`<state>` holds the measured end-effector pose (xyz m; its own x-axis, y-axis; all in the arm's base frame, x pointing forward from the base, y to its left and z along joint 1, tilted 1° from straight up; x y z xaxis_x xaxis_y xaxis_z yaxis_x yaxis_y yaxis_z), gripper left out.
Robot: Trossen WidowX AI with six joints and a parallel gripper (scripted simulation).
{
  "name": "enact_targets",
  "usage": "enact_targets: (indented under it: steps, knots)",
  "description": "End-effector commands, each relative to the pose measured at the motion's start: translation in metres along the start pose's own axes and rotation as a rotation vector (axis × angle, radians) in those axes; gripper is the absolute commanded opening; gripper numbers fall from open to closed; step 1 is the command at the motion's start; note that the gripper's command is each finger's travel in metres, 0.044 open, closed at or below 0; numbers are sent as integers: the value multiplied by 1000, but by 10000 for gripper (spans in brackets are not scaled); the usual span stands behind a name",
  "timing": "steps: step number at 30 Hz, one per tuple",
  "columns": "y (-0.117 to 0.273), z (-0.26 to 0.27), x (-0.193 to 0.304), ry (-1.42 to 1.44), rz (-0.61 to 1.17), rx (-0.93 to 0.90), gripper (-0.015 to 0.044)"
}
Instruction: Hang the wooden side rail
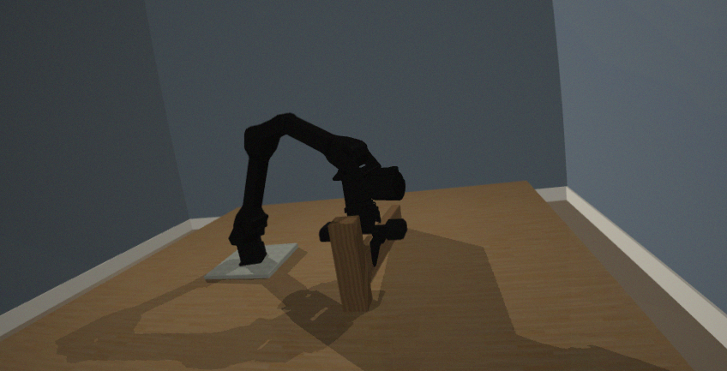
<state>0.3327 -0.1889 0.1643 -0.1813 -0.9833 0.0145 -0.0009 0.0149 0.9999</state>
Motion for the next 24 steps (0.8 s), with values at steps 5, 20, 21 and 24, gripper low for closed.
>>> enact_targets:
  steps: [5,20,21,24]
  knots:
    - [1,0,1,2,10,6,0]
    - [-2,0,1,2,10,6,0]
    - [-2,0,1,2,10,6,0]
    - [-2,0,1,2,10,6,0]
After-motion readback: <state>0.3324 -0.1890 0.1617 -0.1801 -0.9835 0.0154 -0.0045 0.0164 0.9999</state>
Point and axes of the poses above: the point midway between the two fingers, 35 mm back from their tips, its own y axis back along the fingers, its own z axis across the jaws, x = y × z, the point moved 10 cm from there along y, back along the fingers, and after that the axes turned 5 degrees about y, right-handed, at the moved point
